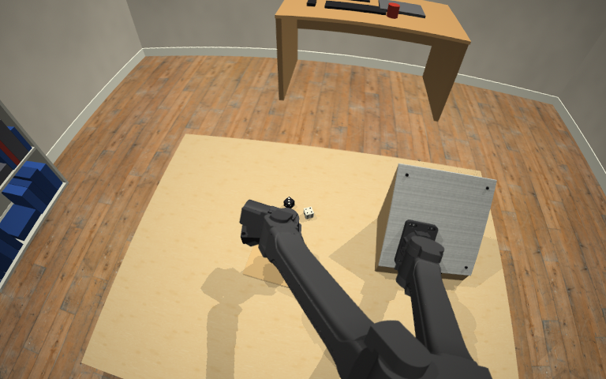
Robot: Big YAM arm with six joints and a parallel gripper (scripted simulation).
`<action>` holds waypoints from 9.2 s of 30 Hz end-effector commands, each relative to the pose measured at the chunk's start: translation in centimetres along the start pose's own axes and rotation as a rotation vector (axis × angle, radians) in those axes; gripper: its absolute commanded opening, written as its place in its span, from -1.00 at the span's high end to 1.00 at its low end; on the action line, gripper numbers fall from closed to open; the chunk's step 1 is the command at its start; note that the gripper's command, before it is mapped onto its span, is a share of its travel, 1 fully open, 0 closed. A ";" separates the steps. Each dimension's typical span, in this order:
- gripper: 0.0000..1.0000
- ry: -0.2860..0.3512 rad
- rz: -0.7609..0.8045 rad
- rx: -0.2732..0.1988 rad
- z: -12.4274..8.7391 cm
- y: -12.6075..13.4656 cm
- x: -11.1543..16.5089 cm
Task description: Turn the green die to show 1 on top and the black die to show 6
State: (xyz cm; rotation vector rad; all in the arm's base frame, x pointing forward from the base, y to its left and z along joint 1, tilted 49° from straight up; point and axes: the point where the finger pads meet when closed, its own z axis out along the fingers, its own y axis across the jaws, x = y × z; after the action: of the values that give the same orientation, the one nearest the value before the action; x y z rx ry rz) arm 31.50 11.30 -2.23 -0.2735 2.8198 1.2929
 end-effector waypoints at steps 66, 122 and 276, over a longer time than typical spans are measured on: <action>0.45 -0.007 -0.006 0.001 0.4 0.2 -0.6; -1.00 -0.009 -0.021 0.007 -9.1 0.0 -0.8; 0.22 -0.010 2.296 0.008 -6.2 -18.0 -0.9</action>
State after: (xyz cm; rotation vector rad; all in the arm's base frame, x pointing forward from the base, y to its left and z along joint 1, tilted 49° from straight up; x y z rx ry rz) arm 35.13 -5.06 -11.18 3.3264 1.8991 0.7644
